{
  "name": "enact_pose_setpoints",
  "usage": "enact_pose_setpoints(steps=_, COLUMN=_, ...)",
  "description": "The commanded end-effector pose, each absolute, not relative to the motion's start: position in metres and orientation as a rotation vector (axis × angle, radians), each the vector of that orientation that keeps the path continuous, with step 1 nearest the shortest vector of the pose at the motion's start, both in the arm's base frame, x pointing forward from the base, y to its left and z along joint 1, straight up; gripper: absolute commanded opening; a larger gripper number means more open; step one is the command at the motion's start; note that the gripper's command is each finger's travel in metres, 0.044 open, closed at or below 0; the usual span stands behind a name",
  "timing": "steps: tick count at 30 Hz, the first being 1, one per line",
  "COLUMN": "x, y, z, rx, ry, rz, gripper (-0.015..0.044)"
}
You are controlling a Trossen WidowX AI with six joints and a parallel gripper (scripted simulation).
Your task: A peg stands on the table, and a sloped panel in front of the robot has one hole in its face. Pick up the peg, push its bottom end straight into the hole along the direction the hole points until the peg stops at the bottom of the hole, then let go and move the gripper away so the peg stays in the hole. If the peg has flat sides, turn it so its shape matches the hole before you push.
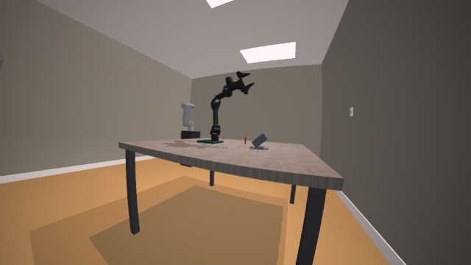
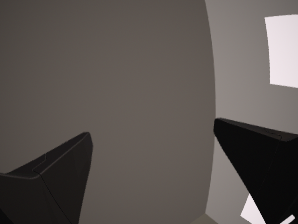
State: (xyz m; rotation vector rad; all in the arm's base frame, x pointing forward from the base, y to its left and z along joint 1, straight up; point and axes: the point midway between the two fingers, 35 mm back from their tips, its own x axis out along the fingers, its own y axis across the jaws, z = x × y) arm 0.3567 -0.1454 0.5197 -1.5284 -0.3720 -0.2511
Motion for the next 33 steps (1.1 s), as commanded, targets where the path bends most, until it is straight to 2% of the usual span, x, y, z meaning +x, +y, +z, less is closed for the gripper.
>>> enact_pose_setpoints(steps=1, x=0.357, y=-0.145, z=0.519, rx=-1.526, ry=-0.372, rz=-0.250, gripper=0.0426)
enact_pose_setpoints(steps=2, x=0.358, y=-0.145, z=0.519, rx=-1.520, ry=-0.371, rz=-0.246, gripper=0.0440)
enact_pose_setpoints(steps=12, x=0.388, y=-0.122, z=0.486, rx=-1.303, ry=-0.314, rz=-0.104, gripper=0.0440)
enact_pose_setpoints(steps=33, x=0.442, y=-0.052, z=0.378, rx=-0.735, ry=0.042, rz=0.215, gripper=0.0440)
